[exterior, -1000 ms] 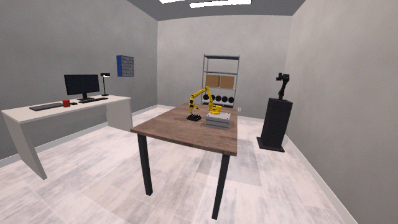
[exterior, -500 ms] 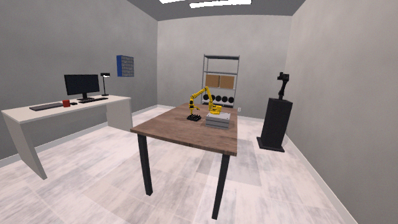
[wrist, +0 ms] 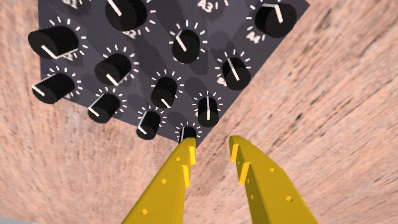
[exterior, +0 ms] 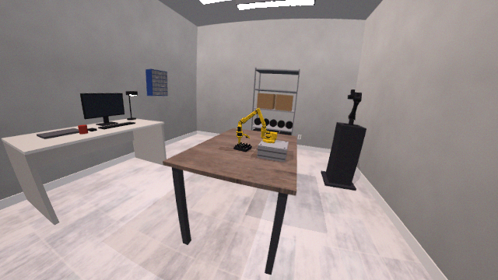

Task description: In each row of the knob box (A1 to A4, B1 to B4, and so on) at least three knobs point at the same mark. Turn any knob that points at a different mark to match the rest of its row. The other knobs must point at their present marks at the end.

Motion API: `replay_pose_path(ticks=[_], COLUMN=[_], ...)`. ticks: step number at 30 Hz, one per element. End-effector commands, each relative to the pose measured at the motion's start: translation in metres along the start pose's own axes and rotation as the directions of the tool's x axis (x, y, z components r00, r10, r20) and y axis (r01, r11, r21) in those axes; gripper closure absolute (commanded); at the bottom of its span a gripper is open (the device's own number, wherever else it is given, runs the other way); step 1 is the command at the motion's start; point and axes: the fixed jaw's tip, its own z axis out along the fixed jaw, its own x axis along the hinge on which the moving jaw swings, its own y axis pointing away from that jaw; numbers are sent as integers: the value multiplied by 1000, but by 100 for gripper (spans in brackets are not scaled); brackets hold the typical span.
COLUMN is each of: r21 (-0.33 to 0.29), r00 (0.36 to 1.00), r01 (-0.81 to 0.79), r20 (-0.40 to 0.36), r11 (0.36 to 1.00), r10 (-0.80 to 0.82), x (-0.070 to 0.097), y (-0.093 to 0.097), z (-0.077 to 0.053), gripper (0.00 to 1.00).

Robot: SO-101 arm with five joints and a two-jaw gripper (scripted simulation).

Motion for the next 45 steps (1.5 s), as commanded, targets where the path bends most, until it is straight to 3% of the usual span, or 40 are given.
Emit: replay_pose_path(ticks=[1, 45], r21=[2, 2], r00=[1000, 1000], r01=[-15, -15], r20=[8, 8], r11=[1000, 1000], r10=[15, 15], x=[-2, -6], y=[2, 3], z=[3, 8], gripper=[90, 90])
